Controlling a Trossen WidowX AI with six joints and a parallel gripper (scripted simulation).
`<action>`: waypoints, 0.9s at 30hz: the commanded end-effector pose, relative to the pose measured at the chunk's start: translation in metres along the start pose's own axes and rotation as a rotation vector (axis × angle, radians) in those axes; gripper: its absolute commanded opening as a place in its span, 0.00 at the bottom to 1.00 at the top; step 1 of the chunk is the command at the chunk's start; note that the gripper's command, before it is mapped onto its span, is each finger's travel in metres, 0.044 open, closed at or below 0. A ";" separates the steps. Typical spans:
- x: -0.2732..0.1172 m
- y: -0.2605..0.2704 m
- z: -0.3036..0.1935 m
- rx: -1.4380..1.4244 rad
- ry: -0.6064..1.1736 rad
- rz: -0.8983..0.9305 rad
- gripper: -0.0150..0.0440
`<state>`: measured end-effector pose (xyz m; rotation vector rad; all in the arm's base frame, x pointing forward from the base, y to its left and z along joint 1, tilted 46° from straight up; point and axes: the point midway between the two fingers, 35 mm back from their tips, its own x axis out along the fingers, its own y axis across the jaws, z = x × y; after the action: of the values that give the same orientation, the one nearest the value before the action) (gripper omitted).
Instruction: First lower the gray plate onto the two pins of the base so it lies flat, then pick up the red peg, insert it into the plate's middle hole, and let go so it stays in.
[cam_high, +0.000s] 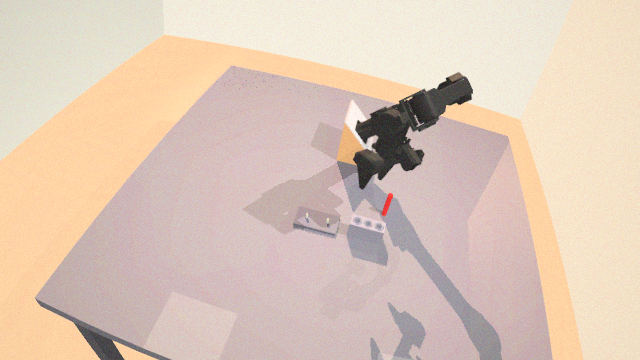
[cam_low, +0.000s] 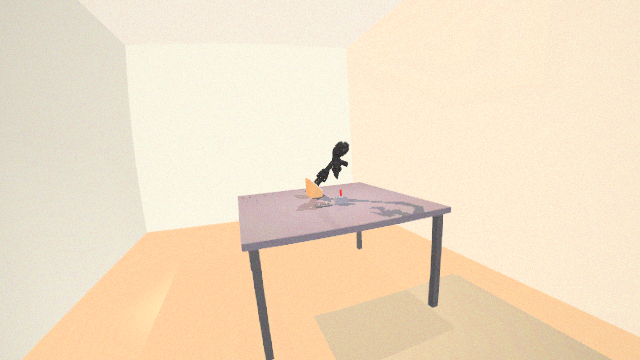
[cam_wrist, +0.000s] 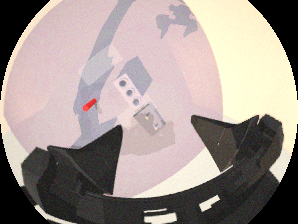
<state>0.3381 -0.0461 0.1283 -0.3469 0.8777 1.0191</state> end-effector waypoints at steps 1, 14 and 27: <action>0.040 0.011 0.022 -0.465 -0.074 0.247 1.00; 0.041 0.015 0.027 -0.465 -0.074 0.247 1.00; 0.114 0.035 0.026 -0.466 -0.078 0.247 1.00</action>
<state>0.3489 0.0489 0.0685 -0.6060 0.6136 1.4605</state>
